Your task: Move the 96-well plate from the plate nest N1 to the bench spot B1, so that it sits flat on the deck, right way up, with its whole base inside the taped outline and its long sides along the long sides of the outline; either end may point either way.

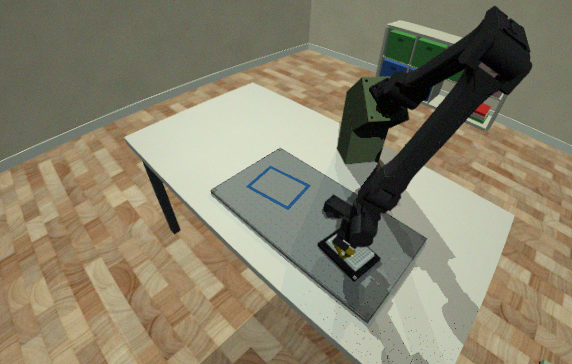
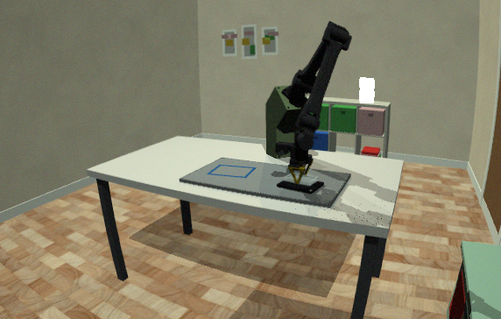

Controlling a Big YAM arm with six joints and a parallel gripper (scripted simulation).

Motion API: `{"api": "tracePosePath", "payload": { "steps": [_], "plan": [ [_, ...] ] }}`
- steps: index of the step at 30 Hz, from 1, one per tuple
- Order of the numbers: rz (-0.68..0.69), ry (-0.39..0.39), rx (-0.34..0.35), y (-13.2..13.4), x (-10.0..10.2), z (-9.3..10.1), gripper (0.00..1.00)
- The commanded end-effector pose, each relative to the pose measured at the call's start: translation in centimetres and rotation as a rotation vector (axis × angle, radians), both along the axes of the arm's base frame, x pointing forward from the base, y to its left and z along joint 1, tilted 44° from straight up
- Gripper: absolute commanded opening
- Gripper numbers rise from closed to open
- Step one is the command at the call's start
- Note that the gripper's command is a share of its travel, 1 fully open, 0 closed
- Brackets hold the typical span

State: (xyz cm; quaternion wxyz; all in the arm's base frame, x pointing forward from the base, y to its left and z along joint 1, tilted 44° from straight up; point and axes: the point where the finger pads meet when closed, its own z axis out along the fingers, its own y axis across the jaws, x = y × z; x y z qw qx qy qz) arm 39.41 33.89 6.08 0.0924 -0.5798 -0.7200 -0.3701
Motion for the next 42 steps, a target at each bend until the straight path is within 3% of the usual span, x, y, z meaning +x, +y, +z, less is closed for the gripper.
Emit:
{"api": "tracePosePath", "payload": {
  "steps": [1,9,10,11,16,27,28,42],
  "plan": [
    [-0.019,0.008,0.006,-0.9,-0.1,0.9,0.0],
    [-0.03,0.013,0.008,-1.7,-0.2,1.6,0.0],
    [-0.013,0.033,-0.004,-1.0,-0.6,0.6,0.0],
    [-0.019,0.016,0.008,-1.3,-0.5,1.8,0.0],
    [-0.037,0.014,0.014,-2.3,-0.3,2.7,0.0],
    [-0.032,0.041,0.005,-2.8,-1.2,2.7,0.0],
    [-0.036,0.023,0.018,-3.0,-1.2,3.8,0.0],
    [-0.06,0.039,0.021,-4.9,-1.7,5.1,0.0]
  ]
}}
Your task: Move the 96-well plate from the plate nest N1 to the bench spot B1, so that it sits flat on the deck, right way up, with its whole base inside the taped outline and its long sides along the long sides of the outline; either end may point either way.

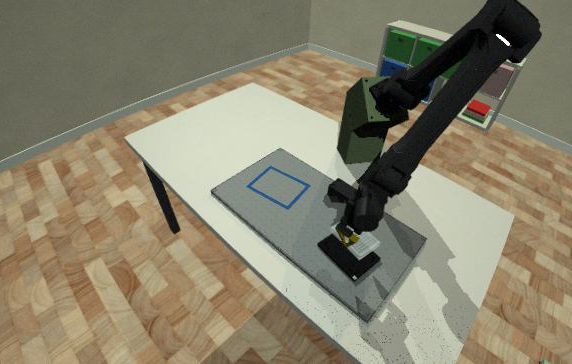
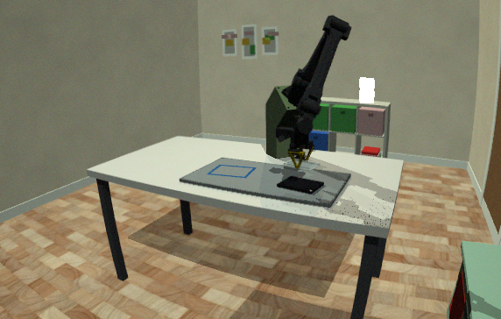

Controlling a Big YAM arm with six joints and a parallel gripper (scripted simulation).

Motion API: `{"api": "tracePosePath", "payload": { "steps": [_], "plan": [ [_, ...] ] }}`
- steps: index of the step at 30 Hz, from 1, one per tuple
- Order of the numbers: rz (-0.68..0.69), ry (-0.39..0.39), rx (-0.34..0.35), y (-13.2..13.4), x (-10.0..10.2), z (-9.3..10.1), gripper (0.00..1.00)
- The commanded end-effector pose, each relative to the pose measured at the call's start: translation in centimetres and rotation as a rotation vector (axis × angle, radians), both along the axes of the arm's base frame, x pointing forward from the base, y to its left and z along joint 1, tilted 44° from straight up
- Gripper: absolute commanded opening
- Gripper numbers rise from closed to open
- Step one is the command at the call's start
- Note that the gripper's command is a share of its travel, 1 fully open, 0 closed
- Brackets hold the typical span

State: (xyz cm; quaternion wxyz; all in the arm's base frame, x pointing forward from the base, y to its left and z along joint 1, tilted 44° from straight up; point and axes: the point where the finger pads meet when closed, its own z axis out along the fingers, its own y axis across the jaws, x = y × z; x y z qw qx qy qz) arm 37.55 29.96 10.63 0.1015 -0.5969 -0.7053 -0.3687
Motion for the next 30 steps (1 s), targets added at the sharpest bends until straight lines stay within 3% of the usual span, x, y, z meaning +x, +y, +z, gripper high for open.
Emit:
{"api": "tracePosePath", "payload": {
  "steps": [1,2,3,6,9,12,30],
  "plan": [
    [-0.025,0.009,0.004,-0.9,0.2,0.6,0.0],
    [-0.015,0.024,-0.004,-0.4,0.1,0.0,0.0],
    [-0.019,0.006,0.008,-0.7,0.1,1.1,0.0],
    [-0.025,0.004,0.009,-1.0,0.1,1.3,0.0],
    [-0.016,0.035,-0.009,-0.7,-0.2,-0.2,0.0],
    [-0.016,0.017,0.001,-0.6,-0.1,0.6,0.0],
    [-0.016,0.017,0.002,-0.6,-0.1,0.6,0.0]
  ]
}}
